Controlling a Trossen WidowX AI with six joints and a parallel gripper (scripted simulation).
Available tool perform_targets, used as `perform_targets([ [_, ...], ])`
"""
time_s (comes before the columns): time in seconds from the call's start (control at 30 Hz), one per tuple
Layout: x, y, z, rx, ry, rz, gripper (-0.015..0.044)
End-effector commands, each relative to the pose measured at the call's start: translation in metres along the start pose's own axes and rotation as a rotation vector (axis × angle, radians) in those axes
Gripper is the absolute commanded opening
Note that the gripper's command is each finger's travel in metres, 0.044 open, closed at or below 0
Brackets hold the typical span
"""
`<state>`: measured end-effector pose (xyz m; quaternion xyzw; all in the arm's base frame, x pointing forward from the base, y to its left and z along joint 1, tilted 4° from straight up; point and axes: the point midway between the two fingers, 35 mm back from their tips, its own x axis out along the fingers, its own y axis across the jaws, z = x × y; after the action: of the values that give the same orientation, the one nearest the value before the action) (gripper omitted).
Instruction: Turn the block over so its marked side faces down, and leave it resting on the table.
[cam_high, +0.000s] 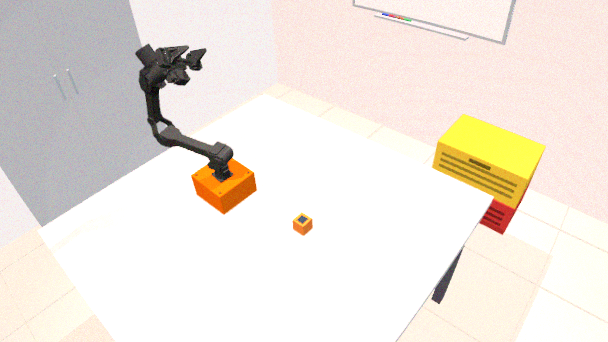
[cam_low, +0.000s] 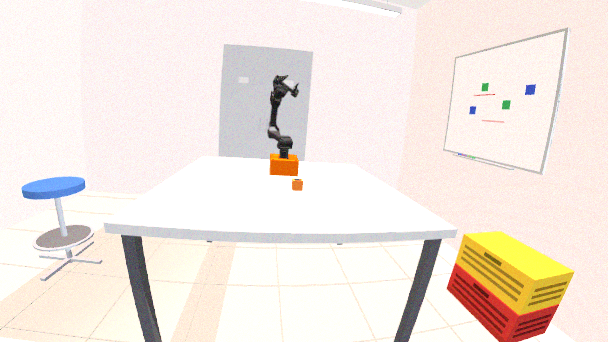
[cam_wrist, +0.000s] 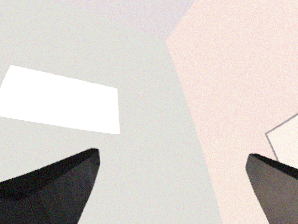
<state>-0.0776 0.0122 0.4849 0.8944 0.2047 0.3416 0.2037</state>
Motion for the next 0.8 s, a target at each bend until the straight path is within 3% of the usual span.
perform_targets([
  [0.0, 0.003, 0.0, 0.001, -0.008, -0.008, -0.002, 0.0426],
  [0.4, 0.148, -0.01, 0.138, -0.553, -0.474, -0.346, 0.044],
  [0.6, 0.187, -0.028, 0.234, -0.78, -0.656, -0.643, 0.044],
  [0.77, 0.202, -0.051, 0.315, -0.955, -0.71, -0.97, 0.044],
])
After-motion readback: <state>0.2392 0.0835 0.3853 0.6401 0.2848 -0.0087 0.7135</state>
